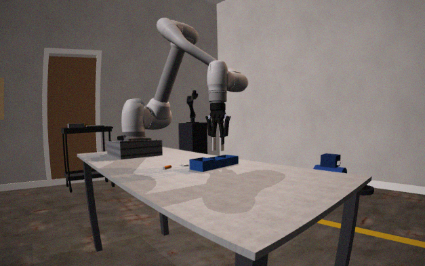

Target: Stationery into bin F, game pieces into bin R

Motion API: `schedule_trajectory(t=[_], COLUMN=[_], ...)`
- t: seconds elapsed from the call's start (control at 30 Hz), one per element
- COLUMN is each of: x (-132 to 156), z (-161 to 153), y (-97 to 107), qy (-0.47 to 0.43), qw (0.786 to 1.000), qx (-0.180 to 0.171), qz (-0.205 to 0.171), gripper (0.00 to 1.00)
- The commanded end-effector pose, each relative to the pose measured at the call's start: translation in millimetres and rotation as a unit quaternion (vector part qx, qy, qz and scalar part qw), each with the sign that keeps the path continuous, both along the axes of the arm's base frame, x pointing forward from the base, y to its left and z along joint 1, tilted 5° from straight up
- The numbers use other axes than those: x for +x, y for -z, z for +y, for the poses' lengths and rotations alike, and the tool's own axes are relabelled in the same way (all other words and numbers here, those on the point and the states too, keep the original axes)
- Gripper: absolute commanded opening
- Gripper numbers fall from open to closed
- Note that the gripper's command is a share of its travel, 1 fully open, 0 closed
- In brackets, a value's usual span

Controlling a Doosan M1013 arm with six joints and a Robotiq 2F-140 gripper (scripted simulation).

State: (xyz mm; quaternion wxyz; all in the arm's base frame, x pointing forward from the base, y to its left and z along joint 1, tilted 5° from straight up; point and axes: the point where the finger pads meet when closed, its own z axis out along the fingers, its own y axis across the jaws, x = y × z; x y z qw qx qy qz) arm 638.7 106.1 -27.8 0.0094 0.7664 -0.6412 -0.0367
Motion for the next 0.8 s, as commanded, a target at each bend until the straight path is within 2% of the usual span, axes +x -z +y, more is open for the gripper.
schedule_trajectory(t=[0.0, 0.27, 0.53, 0.6, 0.63, 0.77], x=[-18.9, -55.9, -98.2, -98.2, -103.5, -108.2], z=[-23.6, -68.8, -120.3, -120.3, -126.7, -133.3], y=[-0.8, -1.2, -1.8, -1.8, -1.8, -1.8], qy=[-0.062, -0.193, -0.311, -0.311, -0.353, -0.403], qw=[0.998, 0.981, 0.950, 0.950, 0.936, 0.915], qx=[0.009, 0.013, 0.015, 0.015, 0.017, 0.022], qz=[-0.004, -0.007, -0.009, -0.009, -0.009, -0.011], gripper=[0.25, 0.25, 0.25, 0.25, 0.25, 0.25])
